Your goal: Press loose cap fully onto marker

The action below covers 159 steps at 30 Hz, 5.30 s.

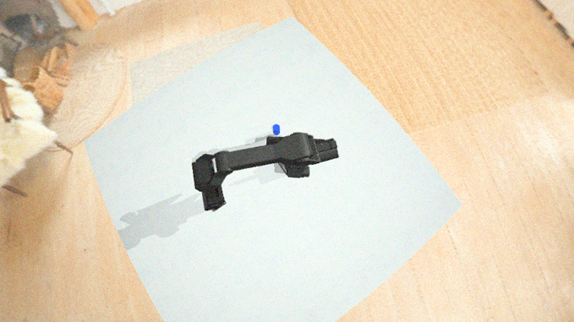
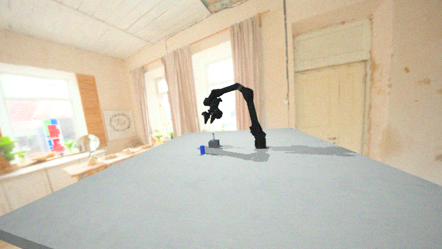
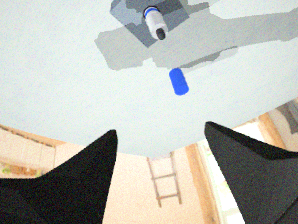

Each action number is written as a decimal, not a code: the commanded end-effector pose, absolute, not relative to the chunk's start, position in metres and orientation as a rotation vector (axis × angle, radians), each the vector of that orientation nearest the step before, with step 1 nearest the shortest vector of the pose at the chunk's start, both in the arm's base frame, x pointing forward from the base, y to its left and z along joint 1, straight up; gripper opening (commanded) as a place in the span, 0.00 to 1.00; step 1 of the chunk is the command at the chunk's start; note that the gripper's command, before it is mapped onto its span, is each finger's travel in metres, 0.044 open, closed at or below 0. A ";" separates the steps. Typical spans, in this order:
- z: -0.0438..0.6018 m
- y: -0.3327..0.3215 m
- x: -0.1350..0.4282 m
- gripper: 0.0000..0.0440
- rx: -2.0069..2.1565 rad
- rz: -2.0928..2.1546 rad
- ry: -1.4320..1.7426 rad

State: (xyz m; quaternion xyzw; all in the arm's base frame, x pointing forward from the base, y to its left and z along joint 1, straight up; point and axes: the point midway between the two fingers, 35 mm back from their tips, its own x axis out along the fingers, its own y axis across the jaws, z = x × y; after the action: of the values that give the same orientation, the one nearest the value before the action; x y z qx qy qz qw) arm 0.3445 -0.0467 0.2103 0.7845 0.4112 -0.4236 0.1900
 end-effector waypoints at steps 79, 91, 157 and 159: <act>0.145 0.055 0.397 0.74 1.611 -1.405 1.136; 0.131 0.074 0.396 0.72 1.518 -1.418 1.128; 0.159 0.043 0.371 0.16 1.346 -1.347 1.125; 0.164 0.035 0.367 0.15 1.351 -1.358 1.123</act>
State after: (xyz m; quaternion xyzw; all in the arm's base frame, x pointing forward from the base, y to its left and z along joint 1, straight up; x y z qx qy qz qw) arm 0.3703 0.0442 0.1554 0.5404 0.4549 -0.5475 0.4486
